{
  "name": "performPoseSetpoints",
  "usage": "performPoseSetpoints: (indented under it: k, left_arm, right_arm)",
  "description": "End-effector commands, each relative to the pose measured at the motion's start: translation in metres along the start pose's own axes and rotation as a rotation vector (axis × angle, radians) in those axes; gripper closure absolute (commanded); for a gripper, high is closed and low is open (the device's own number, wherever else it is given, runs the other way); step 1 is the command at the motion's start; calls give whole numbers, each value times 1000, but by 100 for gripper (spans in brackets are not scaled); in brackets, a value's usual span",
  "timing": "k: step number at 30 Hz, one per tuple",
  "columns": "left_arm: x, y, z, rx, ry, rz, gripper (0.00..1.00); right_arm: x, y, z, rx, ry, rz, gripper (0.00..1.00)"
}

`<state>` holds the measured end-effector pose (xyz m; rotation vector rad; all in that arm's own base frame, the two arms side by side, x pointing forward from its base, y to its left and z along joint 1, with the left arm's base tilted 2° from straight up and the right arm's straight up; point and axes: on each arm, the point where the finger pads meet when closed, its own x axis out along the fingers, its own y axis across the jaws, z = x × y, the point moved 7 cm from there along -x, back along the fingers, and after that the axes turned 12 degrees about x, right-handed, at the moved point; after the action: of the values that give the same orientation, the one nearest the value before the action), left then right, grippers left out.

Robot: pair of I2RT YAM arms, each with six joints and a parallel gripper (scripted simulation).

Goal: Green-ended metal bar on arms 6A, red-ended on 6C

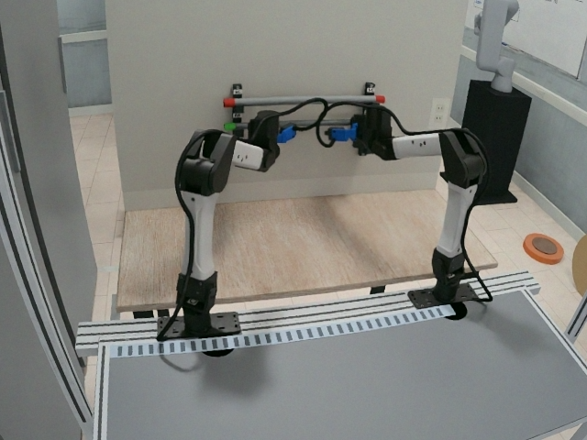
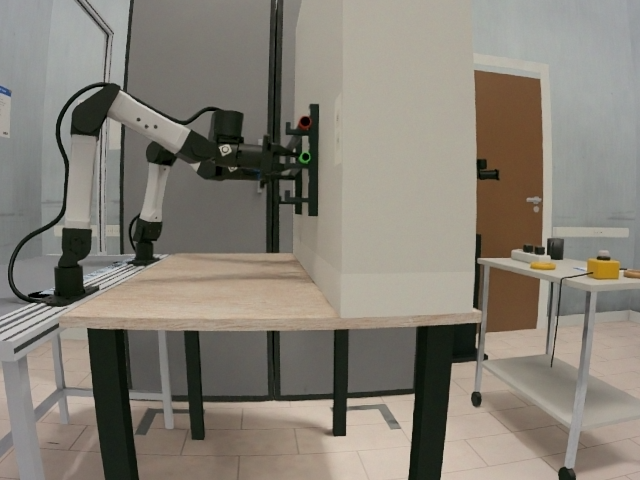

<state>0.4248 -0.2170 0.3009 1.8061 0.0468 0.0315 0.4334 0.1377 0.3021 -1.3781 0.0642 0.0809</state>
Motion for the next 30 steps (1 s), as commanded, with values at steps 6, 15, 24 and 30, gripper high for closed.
performPoseSetpoints:
  k: [6,15,24,30]
  left_arm:
    - [-6,29,-2,-8,-25,34,100]
    - [-7,35,-4,-8,-25,34,100]
    - [-7,40,-5,-8,-25,34,100]
    - [-7,44,-6,-8,-25,34,100]
  right_arm:
    - [-12,-46,10,15,-24,-87,100]
    - [-13,-51,11,15,-24,-87,100]
    - [-13,-56,12,15,-24,-87,100]
    - [-14,-60,13,15,-24,-87,100]
